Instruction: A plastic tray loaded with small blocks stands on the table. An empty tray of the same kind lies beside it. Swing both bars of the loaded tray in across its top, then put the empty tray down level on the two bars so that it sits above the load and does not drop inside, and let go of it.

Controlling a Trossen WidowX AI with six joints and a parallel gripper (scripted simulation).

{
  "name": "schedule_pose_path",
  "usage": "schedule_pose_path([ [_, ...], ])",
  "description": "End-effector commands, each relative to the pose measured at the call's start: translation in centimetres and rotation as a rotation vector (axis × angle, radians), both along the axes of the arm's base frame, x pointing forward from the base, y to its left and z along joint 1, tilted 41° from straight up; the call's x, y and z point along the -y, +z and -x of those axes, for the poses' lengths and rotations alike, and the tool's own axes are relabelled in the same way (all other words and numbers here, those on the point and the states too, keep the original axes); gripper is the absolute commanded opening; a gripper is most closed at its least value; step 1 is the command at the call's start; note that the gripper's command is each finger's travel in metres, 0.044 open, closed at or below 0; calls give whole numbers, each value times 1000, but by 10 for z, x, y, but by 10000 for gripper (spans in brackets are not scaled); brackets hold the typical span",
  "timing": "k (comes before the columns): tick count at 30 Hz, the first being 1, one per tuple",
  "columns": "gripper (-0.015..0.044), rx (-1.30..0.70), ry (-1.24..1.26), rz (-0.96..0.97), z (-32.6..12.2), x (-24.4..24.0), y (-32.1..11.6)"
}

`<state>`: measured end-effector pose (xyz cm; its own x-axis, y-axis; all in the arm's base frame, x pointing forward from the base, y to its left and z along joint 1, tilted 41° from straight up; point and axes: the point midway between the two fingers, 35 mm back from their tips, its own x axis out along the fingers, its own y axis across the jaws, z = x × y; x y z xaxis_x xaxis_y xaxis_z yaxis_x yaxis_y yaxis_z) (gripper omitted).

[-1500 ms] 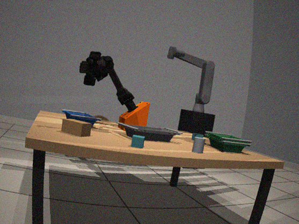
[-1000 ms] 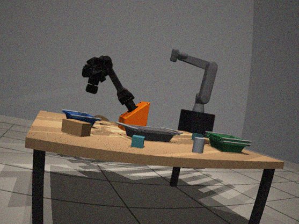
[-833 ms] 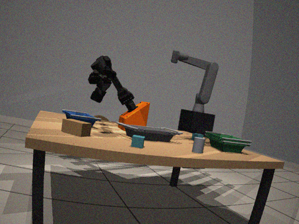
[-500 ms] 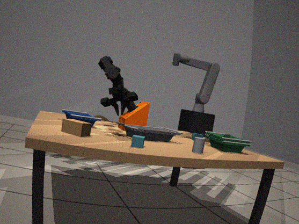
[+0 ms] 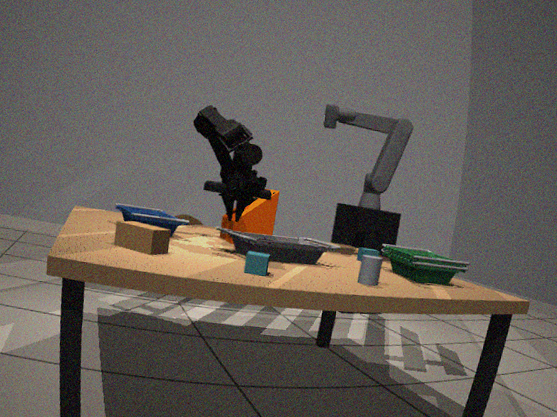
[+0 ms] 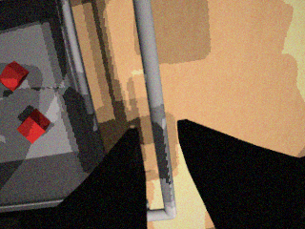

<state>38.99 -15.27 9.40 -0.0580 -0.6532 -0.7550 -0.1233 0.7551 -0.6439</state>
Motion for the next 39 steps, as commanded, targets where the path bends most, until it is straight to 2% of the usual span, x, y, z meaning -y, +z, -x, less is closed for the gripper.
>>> schedule_pose_path([
  [1, 84, 2, 5, 7, -2, 4, 1],
  [14, 84, 2, 5, 9, 1, 40, -40],
  [24, 84, 2, 5, 7, 2, 7, -31],
  [39, 84, 1, 5, 5, 7, -24, -55],
])
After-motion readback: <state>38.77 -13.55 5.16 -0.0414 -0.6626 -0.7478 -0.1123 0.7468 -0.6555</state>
